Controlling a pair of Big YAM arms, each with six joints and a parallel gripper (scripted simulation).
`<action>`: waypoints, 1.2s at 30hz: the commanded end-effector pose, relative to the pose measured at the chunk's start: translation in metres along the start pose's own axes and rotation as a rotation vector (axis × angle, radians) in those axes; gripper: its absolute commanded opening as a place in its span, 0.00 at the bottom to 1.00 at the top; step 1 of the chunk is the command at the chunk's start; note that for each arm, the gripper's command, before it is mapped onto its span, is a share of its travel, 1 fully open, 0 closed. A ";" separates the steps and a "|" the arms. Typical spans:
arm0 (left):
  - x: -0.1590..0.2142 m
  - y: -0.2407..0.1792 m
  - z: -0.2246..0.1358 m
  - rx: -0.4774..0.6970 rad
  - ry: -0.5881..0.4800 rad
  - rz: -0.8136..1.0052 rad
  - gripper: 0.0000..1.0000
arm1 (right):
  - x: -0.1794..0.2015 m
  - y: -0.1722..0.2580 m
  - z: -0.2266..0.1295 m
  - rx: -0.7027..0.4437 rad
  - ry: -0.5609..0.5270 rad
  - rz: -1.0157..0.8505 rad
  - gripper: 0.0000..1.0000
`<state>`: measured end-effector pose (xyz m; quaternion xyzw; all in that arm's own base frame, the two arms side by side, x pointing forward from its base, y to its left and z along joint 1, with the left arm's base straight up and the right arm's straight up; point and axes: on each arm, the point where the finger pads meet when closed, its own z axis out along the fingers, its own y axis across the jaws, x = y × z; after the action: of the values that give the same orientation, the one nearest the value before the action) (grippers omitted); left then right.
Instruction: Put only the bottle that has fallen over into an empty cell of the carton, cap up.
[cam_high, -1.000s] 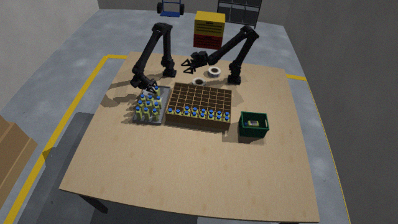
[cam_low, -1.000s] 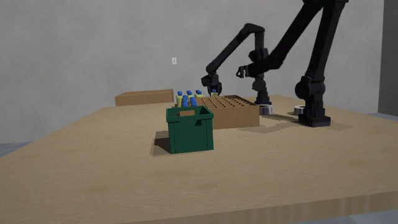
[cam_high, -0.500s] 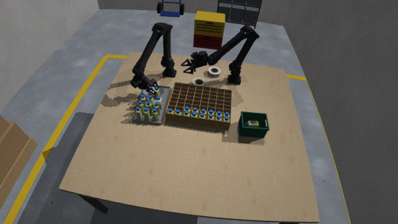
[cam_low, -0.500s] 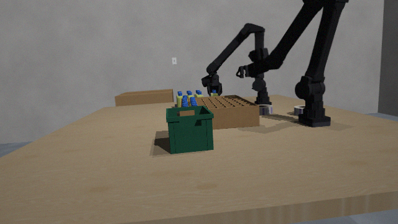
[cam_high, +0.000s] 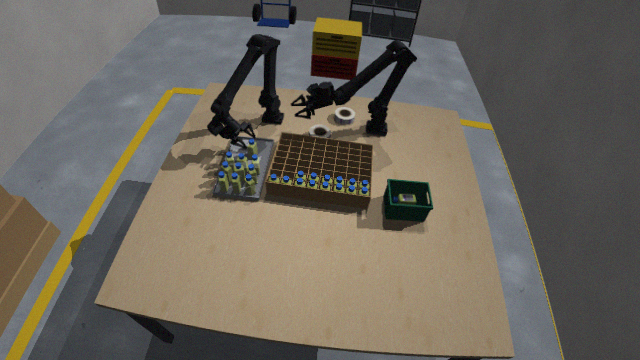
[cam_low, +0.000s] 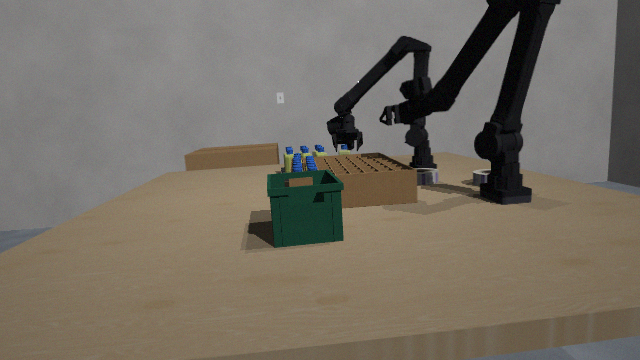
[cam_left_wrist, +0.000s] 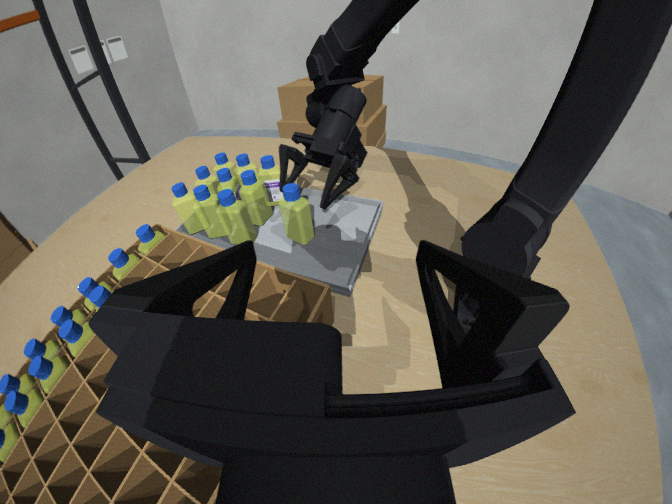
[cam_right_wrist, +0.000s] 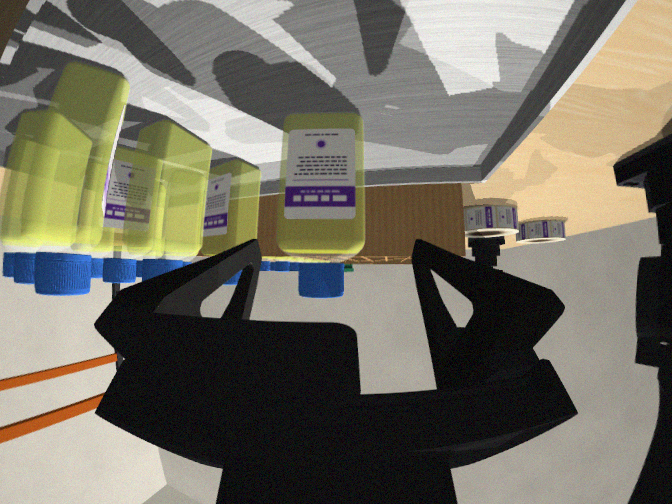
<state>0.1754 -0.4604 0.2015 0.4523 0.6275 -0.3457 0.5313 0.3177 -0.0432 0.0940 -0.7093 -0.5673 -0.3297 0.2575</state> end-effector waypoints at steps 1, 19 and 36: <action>-0.053 0.014 0.012 -0.045 -0.134 -0.004 1.00 | -0.005 0.021 -0.046 -0.012 -0.001 -0.029 1.00; -0.098 0.028 0.024 -0.030 -0.181 0.034 1.00 | -0.002 0.017 -0.109 0.034 -0.027 -0.380 0.51; -0.109 0.053 0.049 0.100 -0.051 0.089 1.00 | 0.010 0.017 -0.095 0.097 -0.101 -0.975 0.51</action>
<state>0.2172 -0.4876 0.2623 0.4830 0.5907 -0.3690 0.5307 0.3082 -0.1115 0.1497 -0.4859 -0.7886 -0.3453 0.1512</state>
